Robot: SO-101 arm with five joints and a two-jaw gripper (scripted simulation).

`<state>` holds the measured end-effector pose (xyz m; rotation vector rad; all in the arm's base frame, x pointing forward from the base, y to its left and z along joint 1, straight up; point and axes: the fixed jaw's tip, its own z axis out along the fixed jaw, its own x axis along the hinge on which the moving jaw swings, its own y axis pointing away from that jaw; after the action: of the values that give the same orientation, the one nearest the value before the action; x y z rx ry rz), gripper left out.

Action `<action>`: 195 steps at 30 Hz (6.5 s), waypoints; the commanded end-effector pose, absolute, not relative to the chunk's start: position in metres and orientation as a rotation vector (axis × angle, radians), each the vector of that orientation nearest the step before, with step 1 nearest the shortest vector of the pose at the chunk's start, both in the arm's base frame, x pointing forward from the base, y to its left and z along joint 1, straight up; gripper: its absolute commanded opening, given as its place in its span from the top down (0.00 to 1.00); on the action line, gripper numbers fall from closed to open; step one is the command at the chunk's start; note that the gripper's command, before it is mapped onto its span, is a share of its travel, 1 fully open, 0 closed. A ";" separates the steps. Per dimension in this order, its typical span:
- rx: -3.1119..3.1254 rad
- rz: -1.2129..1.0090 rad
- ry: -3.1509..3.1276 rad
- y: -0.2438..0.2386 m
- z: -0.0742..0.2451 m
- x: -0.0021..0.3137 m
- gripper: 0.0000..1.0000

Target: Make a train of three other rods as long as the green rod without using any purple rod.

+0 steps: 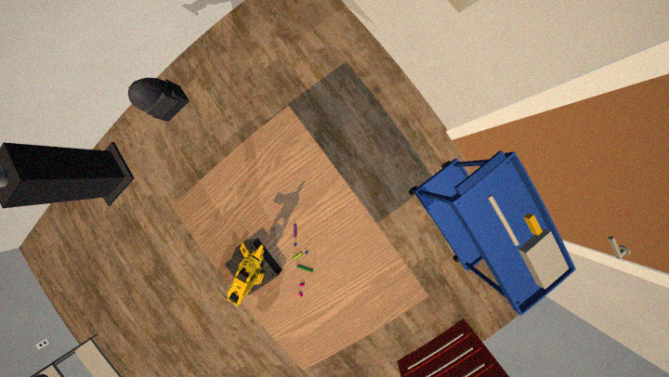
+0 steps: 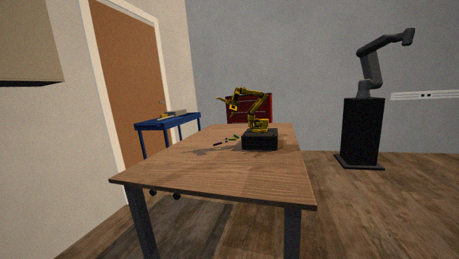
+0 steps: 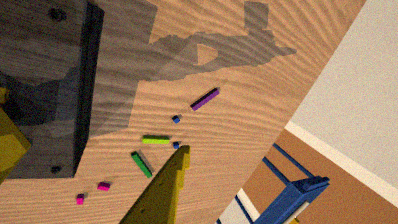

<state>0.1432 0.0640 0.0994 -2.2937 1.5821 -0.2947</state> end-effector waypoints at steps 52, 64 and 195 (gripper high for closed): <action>-2.214 -0.250 1.898 0.021 0.090 0.108 0.00; -2.214 -0.250 1.898 0.021 0.090 0.108 0.00; -1.333 -0.361 2.675 -0.064 0.090 0.092 0.00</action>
<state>0.0932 -0.0642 0.0931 -1.3226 2.6669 -0.3823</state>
